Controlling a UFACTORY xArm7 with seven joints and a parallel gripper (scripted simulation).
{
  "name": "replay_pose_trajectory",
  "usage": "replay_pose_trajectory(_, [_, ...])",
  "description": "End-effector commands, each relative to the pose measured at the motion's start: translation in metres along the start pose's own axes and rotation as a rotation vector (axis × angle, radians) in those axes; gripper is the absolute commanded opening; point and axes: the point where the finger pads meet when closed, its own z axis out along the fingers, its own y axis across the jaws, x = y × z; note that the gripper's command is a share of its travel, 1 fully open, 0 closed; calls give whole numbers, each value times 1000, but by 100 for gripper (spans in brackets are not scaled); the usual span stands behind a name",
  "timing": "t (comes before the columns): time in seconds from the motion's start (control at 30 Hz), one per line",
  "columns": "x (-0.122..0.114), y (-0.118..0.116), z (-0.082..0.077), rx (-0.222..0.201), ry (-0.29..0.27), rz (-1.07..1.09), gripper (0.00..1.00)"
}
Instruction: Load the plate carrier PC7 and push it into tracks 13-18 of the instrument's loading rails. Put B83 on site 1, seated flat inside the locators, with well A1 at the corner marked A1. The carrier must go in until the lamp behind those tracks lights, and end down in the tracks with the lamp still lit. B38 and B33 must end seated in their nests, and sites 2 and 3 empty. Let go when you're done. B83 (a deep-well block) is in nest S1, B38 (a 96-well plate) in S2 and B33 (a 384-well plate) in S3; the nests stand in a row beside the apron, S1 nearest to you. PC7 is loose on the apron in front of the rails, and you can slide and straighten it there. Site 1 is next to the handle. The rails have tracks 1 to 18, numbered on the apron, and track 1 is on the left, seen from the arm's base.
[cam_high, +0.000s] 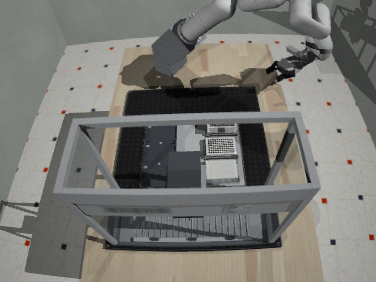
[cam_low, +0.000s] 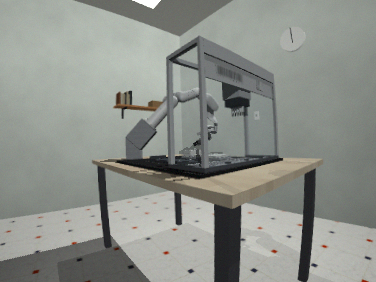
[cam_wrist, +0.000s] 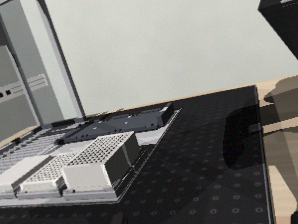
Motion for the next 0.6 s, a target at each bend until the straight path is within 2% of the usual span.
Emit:
replay_pose_trajectory(0.0, [-1,-6,8,-37,-10,29,100])
replay_pose_trajectory(0.13, [-1,-16,25,-132,-3,122,100])
replay_pose_trajectory(0.17, [-2,-19,29,-148,-2,137,100])
replay_pose_trajectory(0.23, [-2,-19,31,-148,-2,137,100])
replay_pose_trajectory(0.4, [-1,-32,53,-260,10,252,100])
replay_pose_trajectory(0.47, [-1,-32,53,-260,10,252,100])
replay_pose_trajectory(0.5, [-1,-34,58,-283,13,277,100])
replay_pose_trajectory(0.57, [-1,-34,58,-283,13,277,100])
